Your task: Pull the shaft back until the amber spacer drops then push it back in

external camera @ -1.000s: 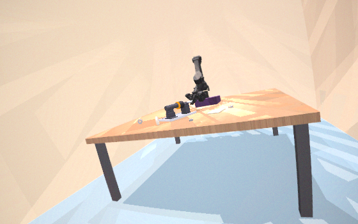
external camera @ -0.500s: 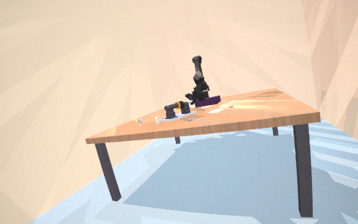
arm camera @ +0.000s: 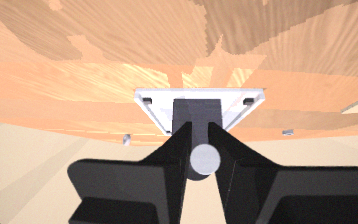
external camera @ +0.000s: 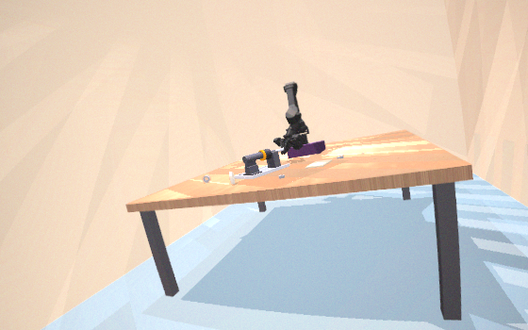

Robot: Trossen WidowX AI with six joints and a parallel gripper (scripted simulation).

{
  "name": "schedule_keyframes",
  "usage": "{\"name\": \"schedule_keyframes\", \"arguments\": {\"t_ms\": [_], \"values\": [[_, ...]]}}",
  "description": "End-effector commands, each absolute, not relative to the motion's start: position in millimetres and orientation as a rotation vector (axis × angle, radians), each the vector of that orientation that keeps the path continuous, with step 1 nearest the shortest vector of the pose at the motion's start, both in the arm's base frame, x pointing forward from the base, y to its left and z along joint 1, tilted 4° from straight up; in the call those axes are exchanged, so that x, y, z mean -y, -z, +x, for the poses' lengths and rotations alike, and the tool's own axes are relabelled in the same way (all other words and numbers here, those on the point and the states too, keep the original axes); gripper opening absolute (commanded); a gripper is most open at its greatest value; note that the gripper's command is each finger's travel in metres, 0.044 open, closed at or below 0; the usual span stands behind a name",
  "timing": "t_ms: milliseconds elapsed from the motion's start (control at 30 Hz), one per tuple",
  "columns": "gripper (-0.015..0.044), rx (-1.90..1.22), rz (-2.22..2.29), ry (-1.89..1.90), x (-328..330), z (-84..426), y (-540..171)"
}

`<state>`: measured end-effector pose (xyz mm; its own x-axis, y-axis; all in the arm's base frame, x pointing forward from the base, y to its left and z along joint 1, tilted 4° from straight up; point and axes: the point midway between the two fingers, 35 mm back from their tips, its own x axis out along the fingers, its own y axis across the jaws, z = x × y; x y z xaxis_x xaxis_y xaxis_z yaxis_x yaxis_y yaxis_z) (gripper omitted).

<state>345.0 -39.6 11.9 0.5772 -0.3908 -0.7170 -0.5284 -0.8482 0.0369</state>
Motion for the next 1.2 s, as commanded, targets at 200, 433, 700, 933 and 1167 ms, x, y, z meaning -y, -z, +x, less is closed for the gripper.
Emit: {"name": "schedule_keyframes", "arguments": {"t_ms": [200,433,700,933,1167], "values": [[0.0,-0.776,-2.624,-1.126,38.7,343.6,-11.9],[0.0,-0.776,-2.624,-1.126,38.3,342.9,-11.9],[0.0,-0.776,-2.624,-1.126,37.8,342.2,-11.9],[0.0,-0.776,-2.624,-1.126,37.4,341.6,-11.9],[0.0,-0.776,-2.624,-1.126,37.1,341.0,-11.9]]}}
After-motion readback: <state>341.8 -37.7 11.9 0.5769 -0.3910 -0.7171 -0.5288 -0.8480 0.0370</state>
